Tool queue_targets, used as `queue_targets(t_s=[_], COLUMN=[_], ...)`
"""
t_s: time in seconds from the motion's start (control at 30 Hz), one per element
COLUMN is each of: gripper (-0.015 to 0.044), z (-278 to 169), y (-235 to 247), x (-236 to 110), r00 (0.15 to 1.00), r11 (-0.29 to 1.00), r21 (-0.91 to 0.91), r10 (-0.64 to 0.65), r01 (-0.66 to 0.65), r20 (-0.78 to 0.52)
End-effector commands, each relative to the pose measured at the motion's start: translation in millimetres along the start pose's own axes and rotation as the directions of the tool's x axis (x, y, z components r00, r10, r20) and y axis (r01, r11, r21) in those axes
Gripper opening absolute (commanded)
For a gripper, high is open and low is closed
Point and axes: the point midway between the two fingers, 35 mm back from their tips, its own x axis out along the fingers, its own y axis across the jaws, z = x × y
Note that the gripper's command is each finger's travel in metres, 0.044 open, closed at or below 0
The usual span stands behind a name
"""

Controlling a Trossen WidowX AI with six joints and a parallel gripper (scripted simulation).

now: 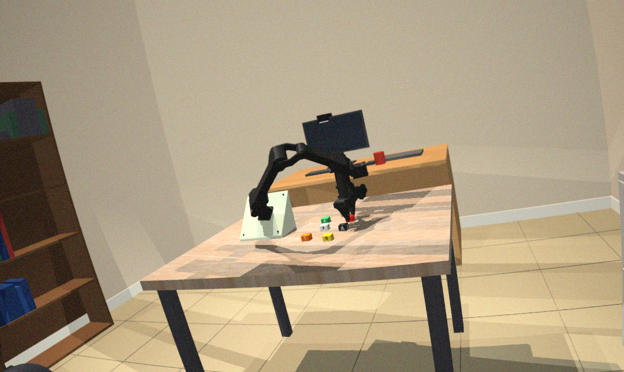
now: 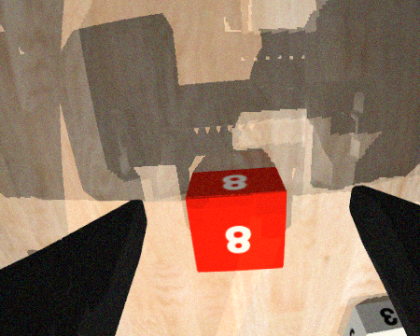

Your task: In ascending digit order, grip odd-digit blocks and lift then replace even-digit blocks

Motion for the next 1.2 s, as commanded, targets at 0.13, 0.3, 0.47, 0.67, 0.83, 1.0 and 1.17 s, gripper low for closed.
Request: queue_targets(t_s=[0.13, 0.3, 0.47, 0.67, 0.83, 1.0, 1.17], gripper=[0.0164, 0.0120, 0.0120, 0.0120, 0.0120, 0.0120, 0.0120], z=[-0.2, -0.2, -0.2, -0.2, -0.2, -0.2, -0.1], y=[-0.5, -0.5, -0.5, -0.5, -0.5, -0.5, -0.4], x=[1.0, 1.0, 1.0, 1.0, 1.0, 1.0, -4.8], r00=[1.000, 1.000, 1.000, 1.000, 1.000, 1.000, 1.000], r11=[1.000, 1.000, 1.000, 1.000, 1.000, 1.000, 1.000], r21=[-0.006, -0.006, -0.006, -0.006, -0.006, -0.006, -0.006], r10=[-0.004, -0.004, -0.004, -0.004, -0.004, -0.004, -0.004], r01=[0.004, 0.004, 0.004, 0.004, 0.004, 0.004, 0.004], r20=[0.001, 0.001, 0.001, 0.001, 0.001, 0.001, 0.001])
